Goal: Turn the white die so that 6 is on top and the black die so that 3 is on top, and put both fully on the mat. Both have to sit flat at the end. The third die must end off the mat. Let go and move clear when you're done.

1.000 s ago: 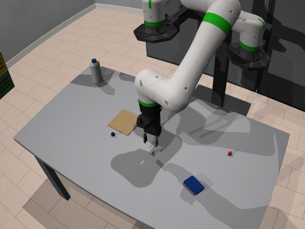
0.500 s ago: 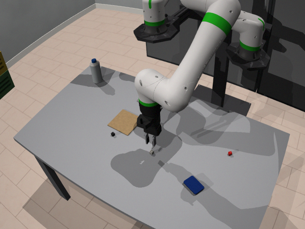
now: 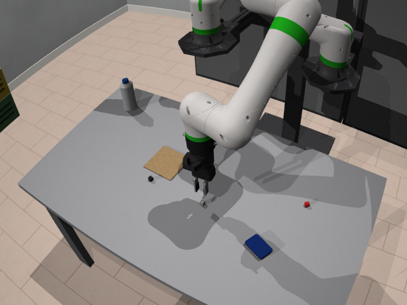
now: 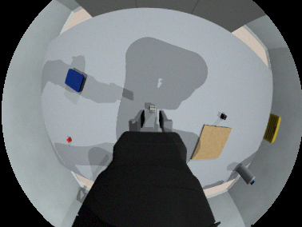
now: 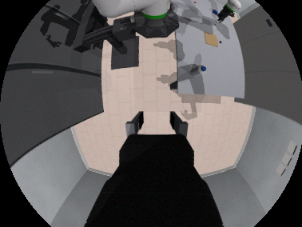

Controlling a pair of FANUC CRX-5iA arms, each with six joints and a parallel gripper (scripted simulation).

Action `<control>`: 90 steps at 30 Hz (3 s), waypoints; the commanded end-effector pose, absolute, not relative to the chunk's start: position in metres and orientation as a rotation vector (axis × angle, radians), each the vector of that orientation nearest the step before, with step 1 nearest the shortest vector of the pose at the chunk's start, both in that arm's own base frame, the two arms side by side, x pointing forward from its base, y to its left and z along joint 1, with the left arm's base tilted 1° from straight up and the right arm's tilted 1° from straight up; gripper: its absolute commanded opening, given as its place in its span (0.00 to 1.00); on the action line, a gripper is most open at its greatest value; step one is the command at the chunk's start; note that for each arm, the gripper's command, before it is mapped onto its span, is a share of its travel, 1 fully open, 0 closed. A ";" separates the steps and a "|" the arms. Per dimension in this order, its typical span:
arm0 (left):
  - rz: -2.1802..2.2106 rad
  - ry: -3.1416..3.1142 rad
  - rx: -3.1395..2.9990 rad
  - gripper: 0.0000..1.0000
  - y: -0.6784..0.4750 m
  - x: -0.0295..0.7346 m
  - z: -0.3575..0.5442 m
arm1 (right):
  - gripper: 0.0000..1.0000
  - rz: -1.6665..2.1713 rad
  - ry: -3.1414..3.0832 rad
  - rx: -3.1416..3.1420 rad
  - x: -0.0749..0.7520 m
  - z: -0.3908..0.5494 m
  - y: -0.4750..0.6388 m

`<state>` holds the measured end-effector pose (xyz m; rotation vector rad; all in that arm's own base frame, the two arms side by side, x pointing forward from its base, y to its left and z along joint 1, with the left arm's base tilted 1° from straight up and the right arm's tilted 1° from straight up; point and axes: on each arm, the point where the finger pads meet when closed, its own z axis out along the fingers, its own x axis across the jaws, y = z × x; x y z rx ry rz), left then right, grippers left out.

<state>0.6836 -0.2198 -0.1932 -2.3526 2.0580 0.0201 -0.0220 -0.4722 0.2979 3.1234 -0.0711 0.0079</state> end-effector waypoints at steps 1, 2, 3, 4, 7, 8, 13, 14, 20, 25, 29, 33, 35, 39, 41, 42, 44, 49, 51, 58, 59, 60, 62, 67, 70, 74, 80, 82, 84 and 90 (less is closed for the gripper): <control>0.016 2.057 -2.352 0.64 -0.220 0.685 -0.192 | 1.00 0.007 -0.071 3.121 -0.022 0.299 -0.472; 0.016 2.057 -2.352 0.64 -0.220 0.685 -0.193 | 1.00 0.007 -0.071 3.121 -0.022 0.299 -0.472; 0.016 2.057 -2.352 0.64 -0.220 0.685 -0.193 | 1.00 0.007 -0.071 3.121 -0.022 0.299 -0.472; 0.016 2.057 -2.352 0.64 -0.220 0.685 -0.194 | 1.00 0.007 -0.071 3.121 -0.022 0.299 -0.472; 0.016 2.057 -2.352 0.64 -0.220 0.685 -0.196 | 1.00 0.007 -0.071 3.121 -0.022 0.299 -0.472; 0.016 2.057 -2.352 0.64 -0.220 0.685 -0.197 | 1.00 0.007 -0.071 3.121 -0.022 0.299 -0.472; 0.016 2.057 -2.352 0.64 -0.220 0.685 -0.201 | 1.00 0.007 -0.071 3.121 -0.022 0.299 -0.472; 0.016 2.057 -2.352 0.64 -0.220 0.685 -0.201 | 1.00 0.007 -0.071 3.121 -0.022 0.299 -0.472; 0.016 2.057 -2.352 0.64 -0.220 0.685 -0.210 | 1.00 0.007 -0.071 3.121 -0.022 0.299 -0.472; 0.016 2.057 -2.352 0.64 -0.220 0.685 -0.218 | 1.00 0.007 -0.071 3.121 -0.022 0.299 -0.472; 0.016 2.057 -2.352 0.64 -0.220 0.685 -0.224 | 1.00 0.007 -0.071 3.121 -0.022 0.299 -0.472; 0.016 2.057 -2.352 0.64 -0.220 0.685 -0.227 | 1.00 0.007 -0.071 3.121 -0.022 0.299 -0.472; 0.016 2.057 -2.352 0.64 -0.220 0.685 -0.230 | 1.00 0.007 -0.071 3.121 -0.022 0.299 -0.472; 0.016 2.057 -2.352 0.64 -0.220 0.685 -0.235 | 1.00 0.007 -0.071 3.121 -0.022 0.299 -0.472; 0.016 2.057 -2.352 0.64 -0.220 0.685 -0.237 | 1.00 0.007 -0.071 3.121 -0.022 0.299 -0.472; 0.016 2.057 -2.352 0.64 -0.220 0.685 -0.238 | 1.00 0.007 -0.071 3.121 -0.022 0.299 -0.472; 0.016 2.057 -2.352 0.64 -0.220 0.685 -0.240 | 1.00 0.007 -0.071 3.121 -0.022 0.299 -0.472; 0.016 2.057 -2.352 0.64 -0.220 0.685 -0.241 | 1.00 0.007 -0.071 3.121 -0.022 0.299 -0.472; 0.016 2.057 -2.352 0.64 -0.220 0.685 -0.242 | 1.00 0.007 -0.071 3.121 -0.022 0.299 -0.472; 0.016 2.057 -2.352 0.64 -0.220 0.685 -0.243 | 1.00 0.007 -0.071 3.121 -0.022 0.299 -0.472; 0.016 2.057 -2.352 0.64 -0.220 0.685 -0.243 | 1.00 0.007 -0.071 3.121 -0.022 0.299 -0.472; 0.016 2.057 -2.352 0.64 -0.220 0.685 -0.243 | 1.00 0.007 -0.071 3.121 -0.022 0.299 -0.472; 0.016 2.057 -2.352 0.64 -0.220 0.685 -0.243 | 1.00 0.007 -0.071 3.121 -0.022 0.299 -0.472; 0.016 2.057 -2.352 0.64 -0.220 0.685 -0.243 | 1.00 0.007 -0.071 3.121 -0.022 0.299 -0.472; 0.016 2.057 -2.352 0.64 -0.220 0.686 -0.243 | 1.00 0.007 -0.071 3.121 -0.022 0.299 -0.472; 0.016 2.057 -2.352 0.64 -0.220 0.686 -0.243 | 1.00 0.007 -0.071 3.121 -0.022 0.299 -0.472; 0.016 2.057 -2.352 0.64 -0.220 0.687 -0.243 | 1.00 0.007 -0.071 3.121 -0.022 0.299 -0.472; 0.016 2.057 -2.352 0.64 -0.220 0.687 -0.243 | 1.00 0.007 -0.071 3.121 -0.022 0.299 -0.472; 0.016 2.057 -2.352 0.64 -0.220 0.687 -0.243 | 1.00 0.007 -0.071 3.121 -0.022 0.299 -0.472; 0.016 2.057 -2.352 0.64 -0.220 0.687 -0.244 | 1.00 0.007 -0.071 3.121 -0.022 0.299 -0.472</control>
